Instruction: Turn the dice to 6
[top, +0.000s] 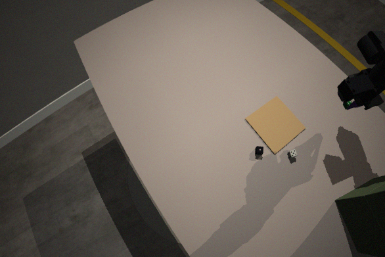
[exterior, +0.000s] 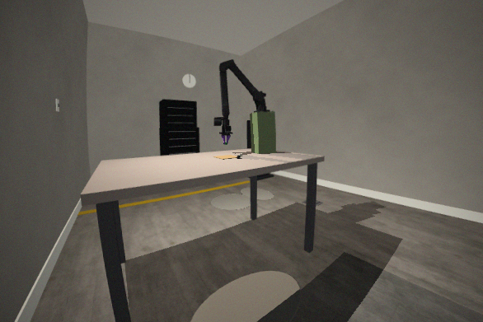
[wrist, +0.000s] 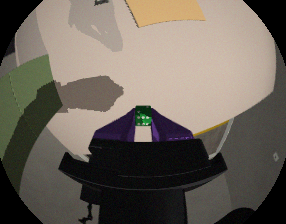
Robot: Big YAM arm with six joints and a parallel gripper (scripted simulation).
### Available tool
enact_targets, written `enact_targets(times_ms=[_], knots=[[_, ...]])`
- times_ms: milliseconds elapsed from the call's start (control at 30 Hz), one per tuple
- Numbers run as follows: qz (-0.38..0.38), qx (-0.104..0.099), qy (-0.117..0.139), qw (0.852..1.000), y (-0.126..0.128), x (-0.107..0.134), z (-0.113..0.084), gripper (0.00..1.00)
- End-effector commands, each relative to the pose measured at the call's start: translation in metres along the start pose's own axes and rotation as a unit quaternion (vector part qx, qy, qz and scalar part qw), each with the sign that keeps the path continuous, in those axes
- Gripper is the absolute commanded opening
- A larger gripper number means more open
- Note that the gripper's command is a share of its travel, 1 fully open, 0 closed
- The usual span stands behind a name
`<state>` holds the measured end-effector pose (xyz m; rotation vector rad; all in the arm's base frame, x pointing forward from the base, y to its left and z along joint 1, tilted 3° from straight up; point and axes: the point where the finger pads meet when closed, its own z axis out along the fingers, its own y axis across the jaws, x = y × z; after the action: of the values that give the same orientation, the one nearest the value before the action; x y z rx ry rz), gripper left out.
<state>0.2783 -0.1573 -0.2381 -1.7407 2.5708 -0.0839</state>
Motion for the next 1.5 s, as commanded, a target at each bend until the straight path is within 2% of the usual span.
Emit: enact_targets(times_ms=[0,200,267,533,633,700,767,800,900,933,1000,1067,1133,1200,1300,1467], knots=[[0.004,-0.002,-0.003,1.0,0.0,0.004,-0.018,0.14],[0.004,-0.002,-0.003,1.0,0.0,0.004,-0.032,0.14],[0.004,-0.016,-0.005,1.0,0.008,0.003,-0.023,0.14],[0.004,-0.011,-0.004,1.0,0.005,0.003,-0.023,0.14],[-0.014,-0.012,-0.004,1.0,-0.002,-0.015,-0.023,0.14],[-0.041,-0.011,-0.002,0.999,-0.009,-0.036,-0.023,0.14],[-0.081,-0.009,-0.002,0.997,-0.018,-0.069,-0.025,0.14],[-0.081,-0.009,-0.003,0.997,-0.018,-0.07,-0.025,0.14],[-0.148,-0.004,-0.003,0.989,-0.024,-0.129,-0.029,0.14],[-0.148,-0.004,-0.003,0.989,-0.024,-0.129,-0.029,0.14],[-0.187,-0.001,-0.004,0.982,-0.022,-0.166,-0.031,0.14],[-0.187,-0.001,-0.004,0.982,-0.022,-0.166,-0.031,0.14],[-0.214,0.001,-0.004,0.977,-0.019,-0.192,-0.034,0.14],[-0.227,0.002,-0.005,0.974,-0.017,-0.204,-0.035,0.14],[-0.223,-0.004,-0.003,0.975,-0.01,-0.199,-0.034,0.14],[-0.218,0.0,-0.004,0.976,-0.014,-0.197,-0.034,0.14]])
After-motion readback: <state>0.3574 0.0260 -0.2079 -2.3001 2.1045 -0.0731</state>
